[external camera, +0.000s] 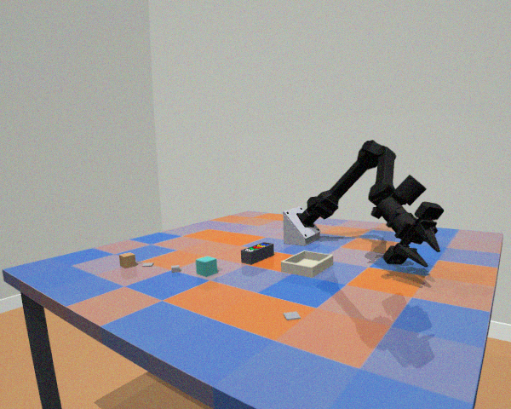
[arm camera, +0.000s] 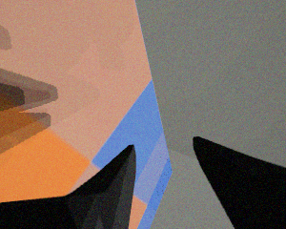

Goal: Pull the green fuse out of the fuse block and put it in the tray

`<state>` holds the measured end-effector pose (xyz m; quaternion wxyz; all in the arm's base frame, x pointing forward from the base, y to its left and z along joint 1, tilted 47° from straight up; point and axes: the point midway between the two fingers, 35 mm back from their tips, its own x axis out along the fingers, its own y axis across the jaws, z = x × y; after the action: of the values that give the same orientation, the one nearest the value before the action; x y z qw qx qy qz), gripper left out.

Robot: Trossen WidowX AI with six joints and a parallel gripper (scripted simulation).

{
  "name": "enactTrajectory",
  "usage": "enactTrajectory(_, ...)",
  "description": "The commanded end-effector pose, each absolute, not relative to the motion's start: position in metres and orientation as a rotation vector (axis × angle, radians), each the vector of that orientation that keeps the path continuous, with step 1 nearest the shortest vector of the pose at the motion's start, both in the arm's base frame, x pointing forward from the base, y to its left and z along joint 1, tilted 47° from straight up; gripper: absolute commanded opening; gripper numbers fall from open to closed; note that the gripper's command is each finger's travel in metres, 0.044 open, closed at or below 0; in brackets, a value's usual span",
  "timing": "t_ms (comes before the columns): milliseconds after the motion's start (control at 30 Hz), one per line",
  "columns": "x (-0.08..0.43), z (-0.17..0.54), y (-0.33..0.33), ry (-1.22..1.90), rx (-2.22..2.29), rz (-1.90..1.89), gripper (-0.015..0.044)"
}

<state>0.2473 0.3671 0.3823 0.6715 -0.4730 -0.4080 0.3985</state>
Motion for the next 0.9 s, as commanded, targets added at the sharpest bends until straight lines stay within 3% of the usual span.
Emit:
enactTrajectory(0,0.248,0.384,0.365,-0.919,-1.066,0.898,0.0222)
enactTrajectory(333,0.249,0.389,0.36,-0.919,-1.066,0.898,0.0222)
enactTrajectory(533,0.285,0.346,0.353,-0.784,-1.179,0.947,0.0074)
enactTrajectory(867,0.362,0.238,0.298,-0.4,-1.371,1.091,0.0074)
